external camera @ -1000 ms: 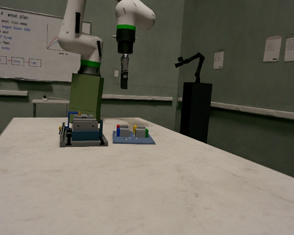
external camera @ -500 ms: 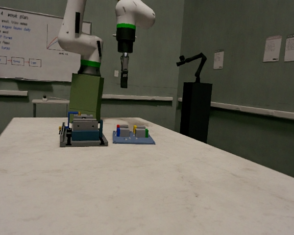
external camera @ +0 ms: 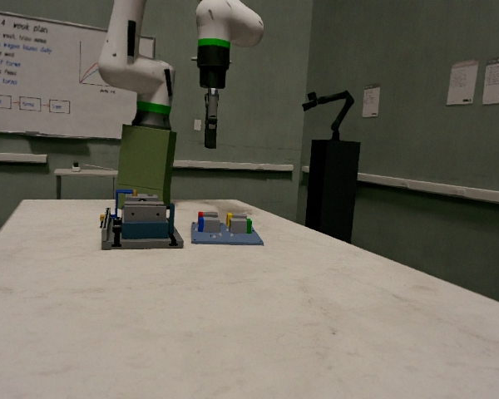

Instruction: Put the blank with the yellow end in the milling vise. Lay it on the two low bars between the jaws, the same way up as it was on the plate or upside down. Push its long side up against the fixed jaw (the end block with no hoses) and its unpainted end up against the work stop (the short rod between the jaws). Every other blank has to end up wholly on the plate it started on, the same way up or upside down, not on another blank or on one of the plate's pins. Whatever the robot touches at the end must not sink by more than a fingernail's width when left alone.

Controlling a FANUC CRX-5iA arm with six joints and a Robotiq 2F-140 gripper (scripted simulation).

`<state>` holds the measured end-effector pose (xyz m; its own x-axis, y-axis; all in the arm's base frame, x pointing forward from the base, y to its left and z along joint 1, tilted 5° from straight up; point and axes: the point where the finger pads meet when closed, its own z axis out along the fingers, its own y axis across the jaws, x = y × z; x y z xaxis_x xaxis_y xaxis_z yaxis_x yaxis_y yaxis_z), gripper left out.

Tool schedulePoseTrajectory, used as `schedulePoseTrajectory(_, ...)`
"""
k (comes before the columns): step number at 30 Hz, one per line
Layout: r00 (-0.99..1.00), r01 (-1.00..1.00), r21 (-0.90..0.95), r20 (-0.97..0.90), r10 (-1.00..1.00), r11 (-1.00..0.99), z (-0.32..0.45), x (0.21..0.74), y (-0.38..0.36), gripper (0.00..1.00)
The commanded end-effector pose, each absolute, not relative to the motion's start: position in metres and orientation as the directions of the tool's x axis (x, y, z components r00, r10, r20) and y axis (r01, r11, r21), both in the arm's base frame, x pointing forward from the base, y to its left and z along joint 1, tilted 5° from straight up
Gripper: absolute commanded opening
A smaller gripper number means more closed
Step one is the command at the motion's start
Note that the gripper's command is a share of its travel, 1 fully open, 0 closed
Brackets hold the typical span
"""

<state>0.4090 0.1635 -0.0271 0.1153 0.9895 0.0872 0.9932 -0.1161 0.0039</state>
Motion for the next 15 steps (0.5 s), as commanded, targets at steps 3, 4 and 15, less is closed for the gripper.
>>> schedulePoseTrajectory(3, 0.115, 0.993, 0.005, 0.088, 0.989, -0.116, -0.0258, 0.4097, 0.1636, 1.00)
schedulePoseTrajectory(4, 0.115, 0.993, 0.005, 0.088, 0.989, -0.116, -0.0257, 0.4096, 0.1636, 1.00)
schedulePoseTrajectory(15, 0.115, 0.993, 0.005, 0.088, 0.989, -0.116, -0.0244, 0.4096, 0.1633, 1.00)
